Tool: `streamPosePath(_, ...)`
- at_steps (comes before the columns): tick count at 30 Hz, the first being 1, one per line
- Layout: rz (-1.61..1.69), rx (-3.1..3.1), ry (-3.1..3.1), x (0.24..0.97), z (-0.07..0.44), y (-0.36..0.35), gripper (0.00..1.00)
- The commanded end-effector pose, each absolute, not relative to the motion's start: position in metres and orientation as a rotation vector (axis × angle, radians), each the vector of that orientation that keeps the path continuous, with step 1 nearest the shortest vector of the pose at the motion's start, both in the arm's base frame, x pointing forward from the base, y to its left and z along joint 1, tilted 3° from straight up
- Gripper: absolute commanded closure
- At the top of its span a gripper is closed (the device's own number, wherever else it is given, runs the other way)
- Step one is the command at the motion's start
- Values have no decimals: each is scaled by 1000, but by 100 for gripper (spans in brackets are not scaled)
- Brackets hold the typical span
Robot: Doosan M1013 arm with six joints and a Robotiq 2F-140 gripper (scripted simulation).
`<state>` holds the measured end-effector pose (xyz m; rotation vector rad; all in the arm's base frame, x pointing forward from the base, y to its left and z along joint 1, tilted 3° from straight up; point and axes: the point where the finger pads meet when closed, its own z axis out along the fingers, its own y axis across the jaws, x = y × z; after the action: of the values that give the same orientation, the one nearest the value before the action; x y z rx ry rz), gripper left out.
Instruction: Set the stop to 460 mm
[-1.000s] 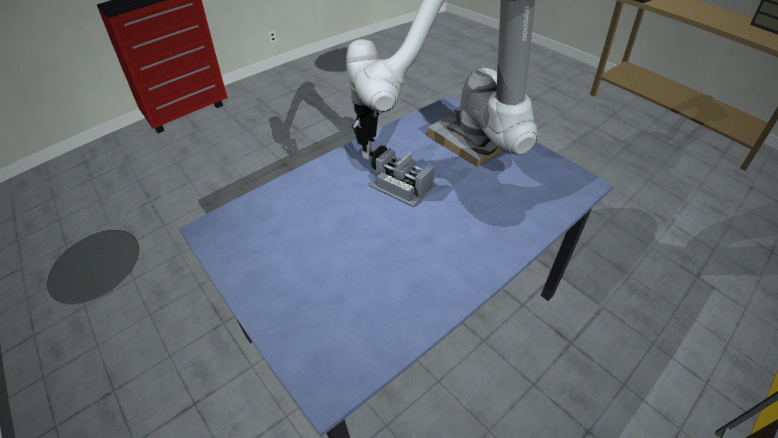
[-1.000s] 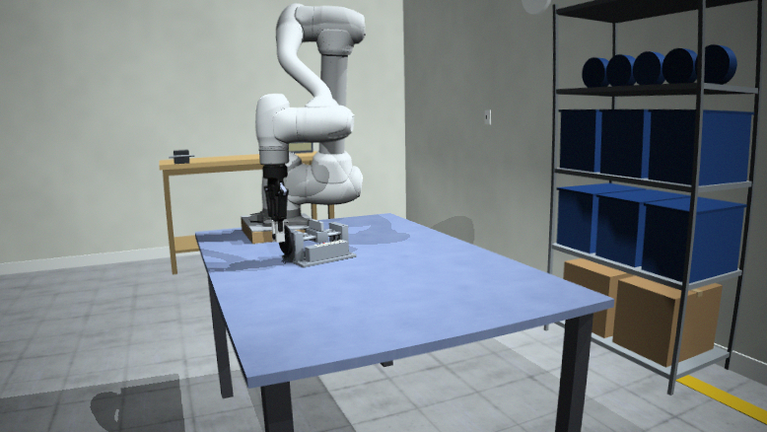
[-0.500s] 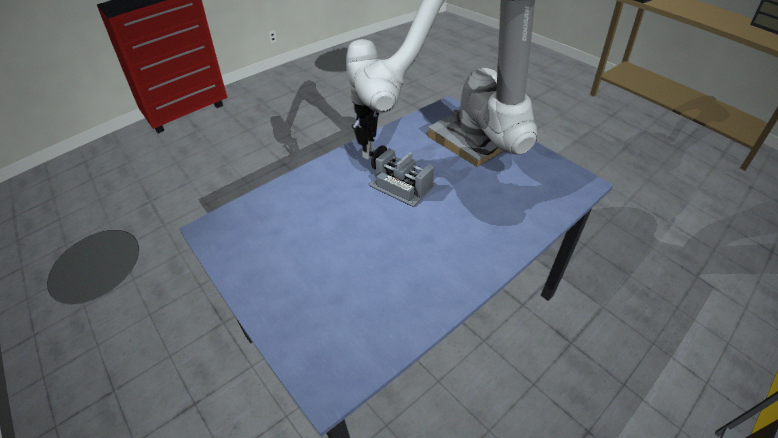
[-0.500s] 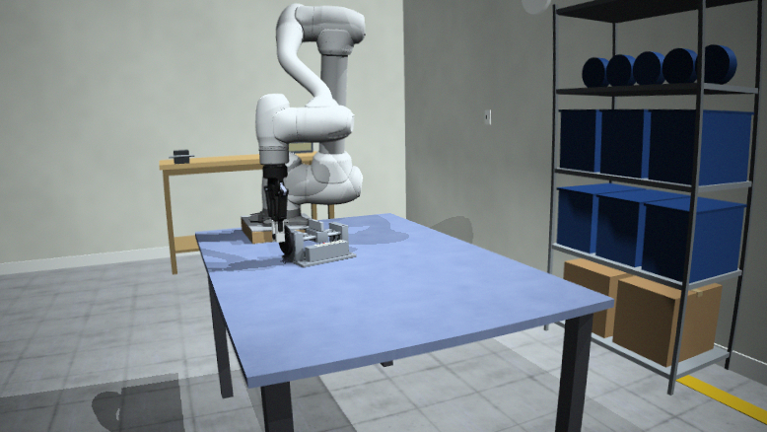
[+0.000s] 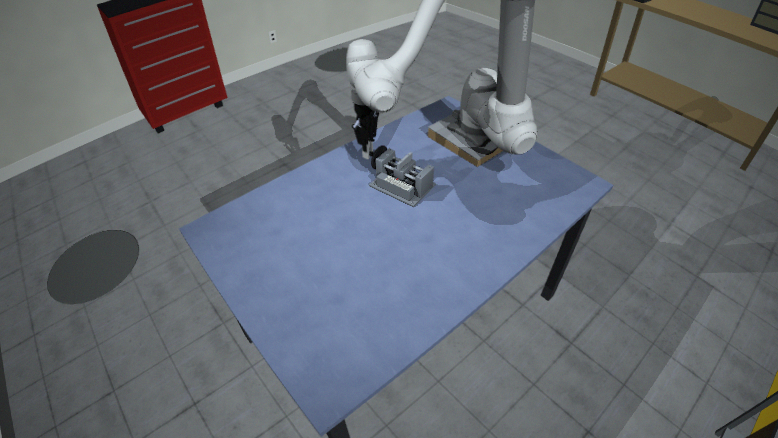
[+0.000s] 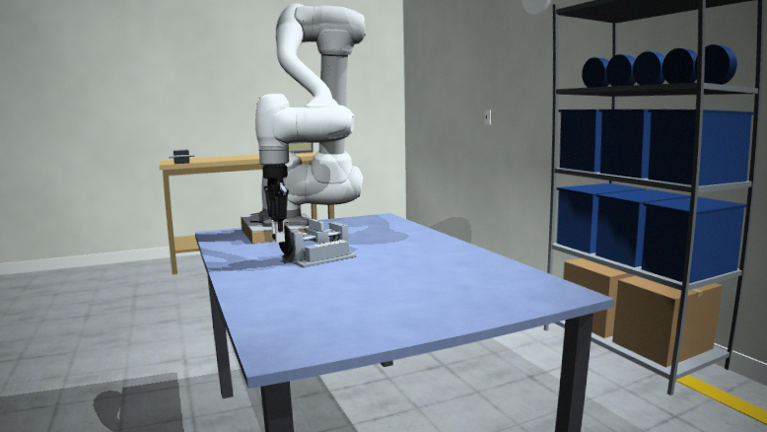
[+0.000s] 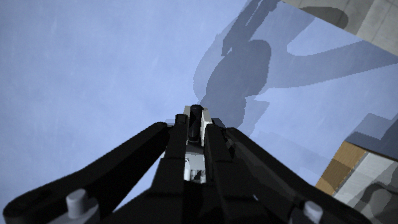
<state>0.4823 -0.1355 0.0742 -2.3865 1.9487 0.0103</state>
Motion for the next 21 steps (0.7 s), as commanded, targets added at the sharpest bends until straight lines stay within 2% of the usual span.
streamPosePath(1, 11, -2387, 1949, 482, 74, -136, 96)
streamPosePath(21, 11, -2387, 1949, 480, 76, -136, 96)
